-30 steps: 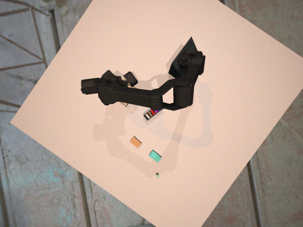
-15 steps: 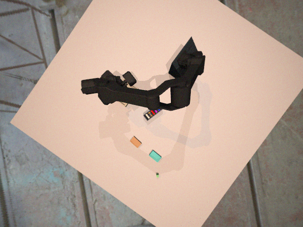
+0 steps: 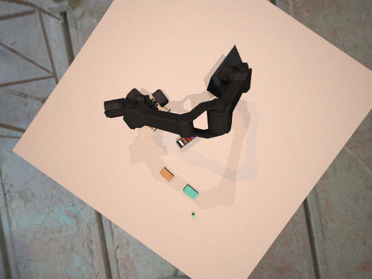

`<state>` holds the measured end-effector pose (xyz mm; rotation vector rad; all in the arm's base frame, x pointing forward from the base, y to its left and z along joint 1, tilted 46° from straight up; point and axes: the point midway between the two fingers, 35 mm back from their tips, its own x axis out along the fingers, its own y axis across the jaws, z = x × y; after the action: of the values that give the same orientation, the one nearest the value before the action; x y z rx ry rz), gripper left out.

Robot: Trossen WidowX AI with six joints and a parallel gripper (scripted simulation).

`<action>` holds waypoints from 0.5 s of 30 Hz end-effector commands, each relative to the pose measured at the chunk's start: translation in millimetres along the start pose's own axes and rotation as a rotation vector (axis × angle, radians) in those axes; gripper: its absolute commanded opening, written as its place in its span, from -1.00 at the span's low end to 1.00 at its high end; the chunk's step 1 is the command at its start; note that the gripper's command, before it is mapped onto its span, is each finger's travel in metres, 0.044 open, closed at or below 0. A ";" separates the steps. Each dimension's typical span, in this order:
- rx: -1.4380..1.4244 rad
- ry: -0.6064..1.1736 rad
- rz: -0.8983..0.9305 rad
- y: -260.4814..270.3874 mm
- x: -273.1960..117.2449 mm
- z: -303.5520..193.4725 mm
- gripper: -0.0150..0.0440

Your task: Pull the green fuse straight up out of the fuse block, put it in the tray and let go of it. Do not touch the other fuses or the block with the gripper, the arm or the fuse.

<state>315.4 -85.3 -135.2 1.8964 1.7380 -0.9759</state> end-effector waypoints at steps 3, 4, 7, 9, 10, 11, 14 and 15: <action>0.008 0.007 -0.007 -2.5 6.3 -0.2 -0.49; 0.008 0.007 -0.007 -2.5 6.3 -0.2 -0.49; 0.001 0.001 -0.003 -0.9 3.2 0.0 -0.22; 0.001 0.001 -0.003 -0.9 3.2 0.0 -0.05; 0.001 0.001 -0.003 -0.9 3.2 0.0 0.04; 0.001 0.001 -0.003 -0.9 3.2 0.0 0.13; 0.001 0.001 -0.003 -0.9 3.2 0.0 0.40; 0.001 0.001 -0.003 -0.9 3.2 0.0 0.49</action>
<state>314.1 -82.7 -137.7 1.8969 1.7428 -0.9784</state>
